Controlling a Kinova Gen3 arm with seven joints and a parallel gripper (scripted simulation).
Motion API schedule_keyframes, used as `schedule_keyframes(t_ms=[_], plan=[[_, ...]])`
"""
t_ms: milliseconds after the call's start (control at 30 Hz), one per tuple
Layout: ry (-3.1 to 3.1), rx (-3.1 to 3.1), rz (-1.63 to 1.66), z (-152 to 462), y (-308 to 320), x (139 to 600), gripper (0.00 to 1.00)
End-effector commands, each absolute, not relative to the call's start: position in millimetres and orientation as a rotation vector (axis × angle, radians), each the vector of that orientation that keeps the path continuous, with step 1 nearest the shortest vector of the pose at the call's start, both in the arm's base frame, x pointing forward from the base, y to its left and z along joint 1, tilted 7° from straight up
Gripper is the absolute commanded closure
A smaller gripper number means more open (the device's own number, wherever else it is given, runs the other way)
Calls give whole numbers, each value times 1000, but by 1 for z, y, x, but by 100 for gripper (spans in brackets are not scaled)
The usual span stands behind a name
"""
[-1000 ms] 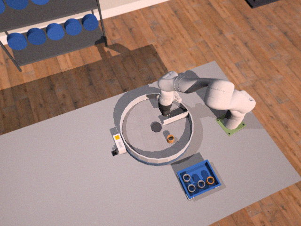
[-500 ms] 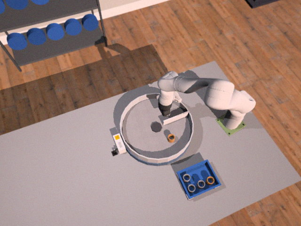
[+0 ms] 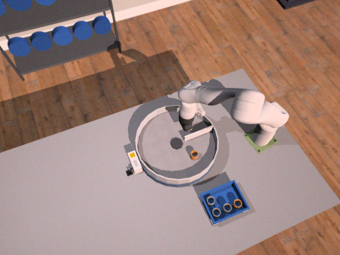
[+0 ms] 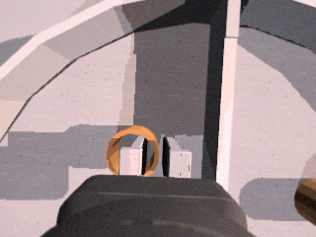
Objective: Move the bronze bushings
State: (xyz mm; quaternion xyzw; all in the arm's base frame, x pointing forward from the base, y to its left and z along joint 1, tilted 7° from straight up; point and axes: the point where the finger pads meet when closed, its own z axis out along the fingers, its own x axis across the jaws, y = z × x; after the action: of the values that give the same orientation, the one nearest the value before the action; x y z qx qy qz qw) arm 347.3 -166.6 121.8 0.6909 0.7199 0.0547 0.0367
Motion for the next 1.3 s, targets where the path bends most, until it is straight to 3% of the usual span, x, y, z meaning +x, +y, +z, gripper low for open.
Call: schedule_keyframes(t_ms=[0, 600, 1267], plan=[[2210, 2118, 169, 121, -167, 348, 63], [2211, 2113, 168, 171, -169, 343, 63], [2211, 2114, 168, 179, -169, 341, 63]])
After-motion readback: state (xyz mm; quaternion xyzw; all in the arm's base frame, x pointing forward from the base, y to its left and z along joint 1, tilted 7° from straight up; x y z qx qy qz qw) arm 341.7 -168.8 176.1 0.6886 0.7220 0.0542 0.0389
